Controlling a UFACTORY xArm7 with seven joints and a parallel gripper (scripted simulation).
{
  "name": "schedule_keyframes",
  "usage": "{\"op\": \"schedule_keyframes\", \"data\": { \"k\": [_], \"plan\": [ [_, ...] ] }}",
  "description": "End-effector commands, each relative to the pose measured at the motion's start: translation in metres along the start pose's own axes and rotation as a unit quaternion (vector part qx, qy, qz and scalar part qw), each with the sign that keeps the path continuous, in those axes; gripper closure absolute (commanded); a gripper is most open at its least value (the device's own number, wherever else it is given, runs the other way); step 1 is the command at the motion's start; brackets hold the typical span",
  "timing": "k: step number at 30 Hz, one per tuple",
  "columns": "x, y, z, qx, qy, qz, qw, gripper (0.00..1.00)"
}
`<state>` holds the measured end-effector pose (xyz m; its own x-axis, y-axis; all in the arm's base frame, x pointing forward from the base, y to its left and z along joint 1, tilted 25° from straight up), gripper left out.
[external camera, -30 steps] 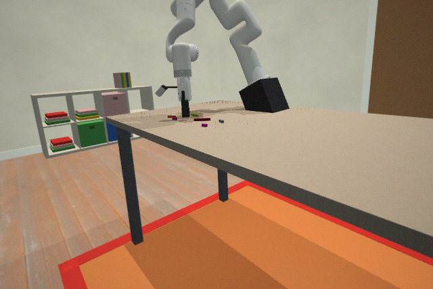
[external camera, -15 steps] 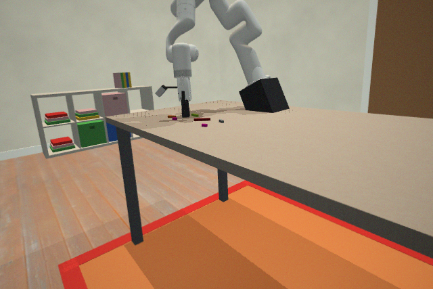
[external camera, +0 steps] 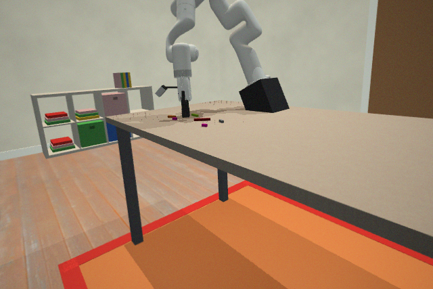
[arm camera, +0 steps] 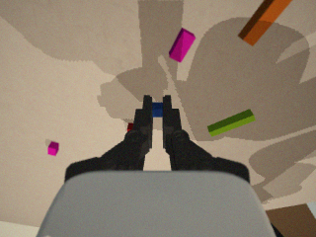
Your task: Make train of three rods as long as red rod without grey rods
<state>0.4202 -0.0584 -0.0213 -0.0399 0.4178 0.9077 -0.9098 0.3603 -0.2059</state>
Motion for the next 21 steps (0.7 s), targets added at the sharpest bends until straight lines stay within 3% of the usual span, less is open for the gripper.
{"op": "schedule_keyframes", "data": {
  "k": [1, 21],
  "plan": [
    [0.0012, -0.001, -0.0011, 0.0, -0.001, 0.001, 1.0, 0.96],
    [0.0012, -0.0009, -0.0029, 0.001, -0.001, 0.001, 1.0, 0.96]
  ]
}}
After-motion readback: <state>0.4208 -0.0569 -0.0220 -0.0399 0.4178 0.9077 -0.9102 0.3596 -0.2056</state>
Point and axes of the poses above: the point where the finger pads meet when closed, its own x axis back along the fingers, its own z axis across the jaws, y = z × x, the point moved 3 cm from there along x, back along the fingers, and after that the axes turned 13 degrees about x, right-handed, at the moved point
